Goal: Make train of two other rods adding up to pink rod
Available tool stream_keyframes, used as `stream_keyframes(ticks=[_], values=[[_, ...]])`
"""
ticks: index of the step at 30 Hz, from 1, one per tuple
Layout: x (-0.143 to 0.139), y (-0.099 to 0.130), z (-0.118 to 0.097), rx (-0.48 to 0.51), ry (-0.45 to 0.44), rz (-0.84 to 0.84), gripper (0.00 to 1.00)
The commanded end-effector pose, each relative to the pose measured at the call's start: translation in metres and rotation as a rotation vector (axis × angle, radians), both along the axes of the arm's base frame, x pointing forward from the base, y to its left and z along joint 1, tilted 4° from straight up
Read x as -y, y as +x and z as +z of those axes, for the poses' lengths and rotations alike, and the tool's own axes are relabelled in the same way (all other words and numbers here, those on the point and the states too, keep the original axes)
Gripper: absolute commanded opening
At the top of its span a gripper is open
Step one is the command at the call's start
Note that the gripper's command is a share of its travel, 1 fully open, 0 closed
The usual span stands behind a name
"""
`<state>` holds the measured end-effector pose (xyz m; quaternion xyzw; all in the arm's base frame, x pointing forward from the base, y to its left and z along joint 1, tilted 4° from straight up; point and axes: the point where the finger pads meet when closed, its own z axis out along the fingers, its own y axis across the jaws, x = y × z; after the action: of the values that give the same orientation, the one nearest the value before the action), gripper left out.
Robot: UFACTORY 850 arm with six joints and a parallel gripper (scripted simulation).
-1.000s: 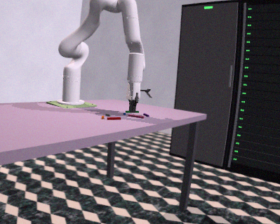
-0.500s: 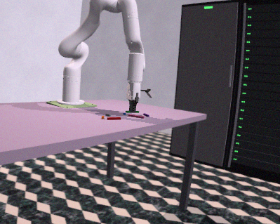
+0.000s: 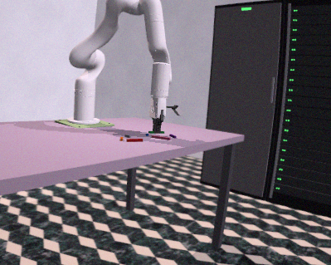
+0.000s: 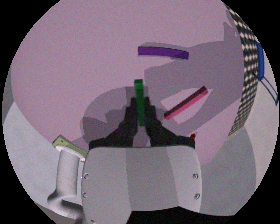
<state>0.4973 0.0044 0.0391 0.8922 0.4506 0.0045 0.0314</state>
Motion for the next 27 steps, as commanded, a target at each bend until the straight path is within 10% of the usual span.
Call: stream_keyframes(ticks=[1,27], values=[[0.000,0.001,0.001,0.002,0.000,0.000,0.04],[0.001,0.001,-0.011,0.002,0.000,0.000,0.04]])
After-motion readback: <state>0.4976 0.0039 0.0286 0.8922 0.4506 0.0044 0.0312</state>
